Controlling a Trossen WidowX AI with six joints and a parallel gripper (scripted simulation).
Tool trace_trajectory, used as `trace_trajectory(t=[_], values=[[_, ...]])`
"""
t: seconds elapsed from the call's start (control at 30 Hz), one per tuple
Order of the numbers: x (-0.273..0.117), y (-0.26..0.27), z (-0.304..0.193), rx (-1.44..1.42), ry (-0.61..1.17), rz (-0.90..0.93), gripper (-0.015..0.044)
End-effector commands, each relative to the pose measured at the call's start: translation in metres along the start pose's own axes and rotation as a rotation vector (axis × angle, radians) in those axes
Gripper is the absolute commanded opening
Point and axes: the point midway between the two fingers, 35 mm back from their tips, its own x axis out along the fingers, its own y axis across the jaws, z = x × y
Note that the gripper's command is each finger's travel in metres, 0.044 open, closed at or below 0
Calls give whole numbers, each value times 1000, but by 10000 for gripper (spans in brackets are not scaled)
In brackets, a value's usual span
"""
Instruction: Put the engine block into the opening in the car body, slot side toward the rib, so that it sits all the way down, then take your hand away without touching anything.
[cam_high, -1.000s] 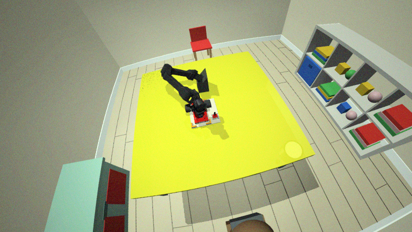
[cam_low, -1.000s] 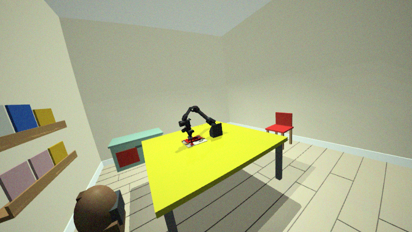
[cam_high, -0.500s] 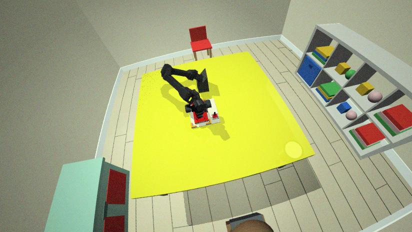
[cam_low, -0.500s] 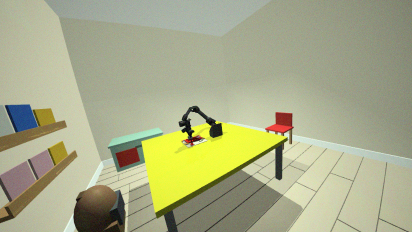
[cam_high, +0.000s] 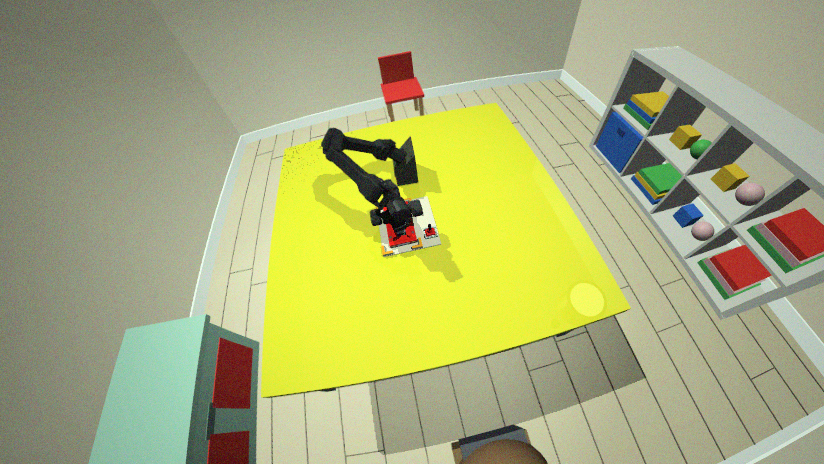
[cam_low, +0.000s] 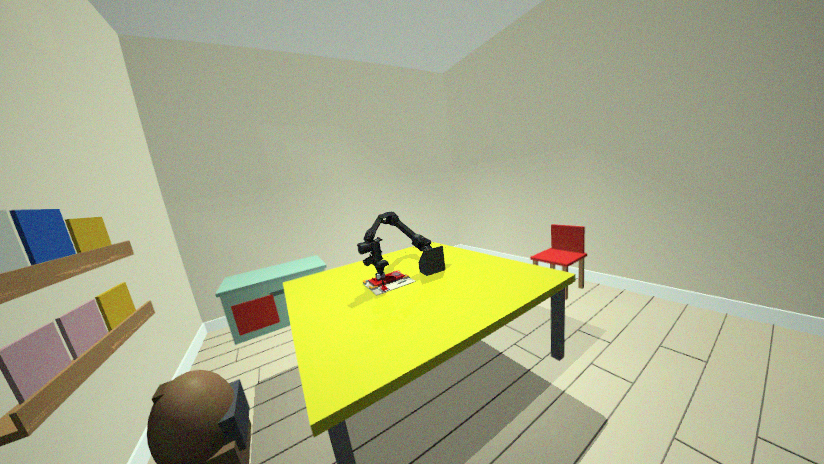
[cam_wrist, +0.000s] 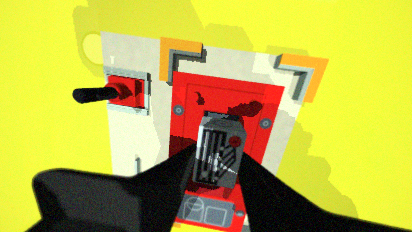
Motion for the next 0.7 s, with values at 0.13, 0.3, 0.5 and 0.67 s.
trace_trajectory(t=[0.13,0.3,0.5,0.67], values=[[1,-1,0,-6,-2,-5,159],[2,-1,0,-6,-2,-5,159],[3,-1,0,-6,-2,-5,159],[4,-1,0,-6,-2,-5,159]])
